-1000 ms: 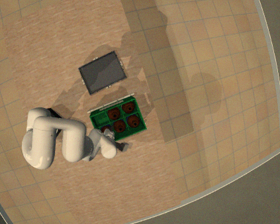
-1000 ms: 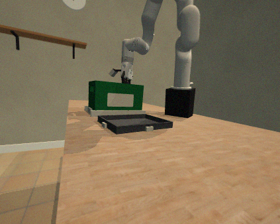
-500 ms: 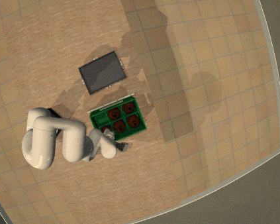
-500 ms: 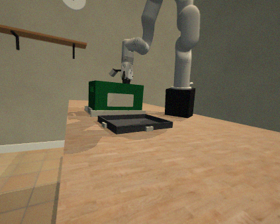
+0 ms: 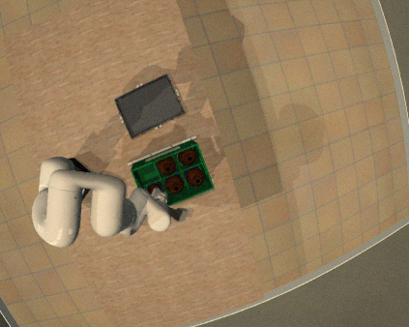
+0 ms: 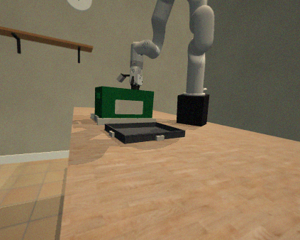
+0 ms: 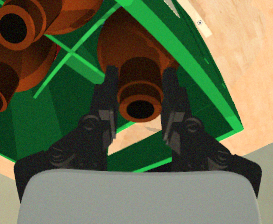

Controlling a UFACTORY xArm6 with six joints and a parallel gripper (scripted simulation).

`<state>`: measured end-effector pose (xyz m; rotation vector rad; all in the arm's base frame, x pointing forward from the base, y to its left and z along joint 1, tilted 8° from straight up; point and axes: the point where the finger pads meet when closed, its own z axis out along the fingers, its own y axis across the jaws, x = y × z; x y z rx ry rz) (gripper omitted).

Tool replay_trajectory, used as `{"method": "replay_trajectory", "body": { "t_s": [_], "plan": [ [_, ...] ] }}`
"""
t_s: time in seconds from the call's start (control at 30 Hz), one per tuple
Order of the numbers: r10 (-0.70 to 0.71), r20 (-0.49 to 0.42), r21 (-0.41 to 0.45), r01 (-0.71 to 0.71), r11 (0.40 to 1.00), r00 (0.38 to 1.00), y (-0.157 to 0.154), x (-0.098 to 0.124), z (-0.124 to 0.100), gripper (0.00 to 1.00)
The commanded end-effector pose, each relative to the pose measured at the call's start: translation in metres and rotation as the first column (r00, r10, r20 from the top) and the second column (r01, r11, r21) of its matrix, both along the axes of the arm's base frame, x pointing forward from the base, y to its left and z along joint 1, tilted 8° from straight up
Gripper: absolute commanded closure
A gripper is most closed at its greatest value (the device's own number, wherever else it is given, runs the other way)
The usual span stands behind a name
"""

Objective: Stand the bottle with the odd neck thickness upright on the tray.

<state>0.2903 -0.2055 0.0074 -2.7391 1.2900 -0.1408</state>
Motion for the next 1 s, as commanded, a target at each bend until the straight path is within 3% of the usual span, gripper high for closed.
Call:
{"method": "replay_trajectory", "body": {
  "t_s": [0.0, 0.53, 0.57, 0.97],
  "plan": [
    [0.000, 0.002, -0.002, 0.000, 1.000, 1.000, -0.0008, 0.0009, 0.0009, 1.00],
    [0.000, 0.002, -0.002, 0.000, 1.000, 1.000, -0.0008, 0.0009, 0.0009, 1.00],
    [0.000, 0.002, -0.002, 0.000, 1.000, 1.000, -0.0008, 0.0009, 0.0009, 0.35],
    [0.000, 0.002, -0.002, 0.000, 1.000, 1.000, -0.0008, 0.0009, 0.0009, 0.35]
  ]
}}
